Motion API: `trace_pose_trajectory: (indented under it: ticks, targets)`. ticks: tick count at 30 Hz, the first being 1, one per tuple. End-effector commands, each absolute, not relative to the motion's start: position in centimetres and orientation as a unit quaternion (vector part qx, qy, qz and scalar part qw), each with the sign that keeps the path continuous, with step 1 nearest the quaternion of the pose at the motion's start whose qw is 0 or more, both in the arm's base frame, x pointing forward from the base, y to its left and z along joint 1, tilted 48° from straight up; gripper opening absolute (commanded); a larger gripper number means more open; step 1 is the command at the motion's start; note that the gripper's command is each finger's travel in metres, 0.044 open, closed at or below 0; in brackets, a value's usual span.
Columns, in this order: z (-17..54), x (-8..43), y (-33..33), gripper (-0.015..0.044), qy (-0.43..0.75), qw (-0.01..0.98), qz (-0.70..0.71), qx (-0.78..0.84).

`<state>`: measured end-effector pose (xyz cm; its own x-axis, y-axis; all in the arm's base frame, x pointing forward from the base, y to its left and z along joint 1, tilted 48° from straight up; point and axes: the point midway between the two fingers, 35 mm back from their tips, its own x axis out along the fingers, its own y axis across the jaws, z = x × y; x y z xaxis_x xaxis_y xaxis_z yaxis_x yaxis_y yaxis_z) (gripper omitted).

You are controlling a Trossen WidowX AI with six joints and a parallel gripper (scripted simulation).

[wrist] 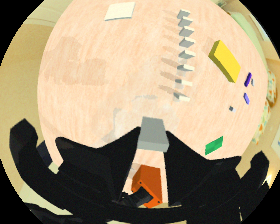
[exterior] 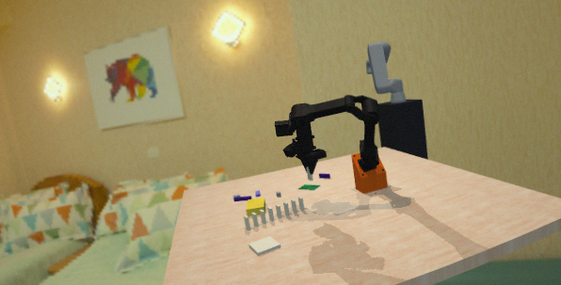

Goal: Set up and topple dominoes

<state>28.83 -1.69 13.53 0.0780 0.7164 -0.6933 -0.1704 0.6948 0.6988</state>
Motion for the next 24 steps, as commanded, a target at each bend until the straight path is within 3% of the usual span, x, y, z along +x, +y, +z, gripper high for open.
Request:
trace_pose_trajectory:
  ticks: [1,9,24]
  targets:
    - [8.7,29.0,-6.1,0.0107,0.595,0.698,0.326,0.227]
    - [7.9,29.0,-6.3,0.0107,0.595,0.698,0.327,0.227]
    - [2.2,30.3,-0.6,0.0107,0.595,0.700,0.325,0.226]
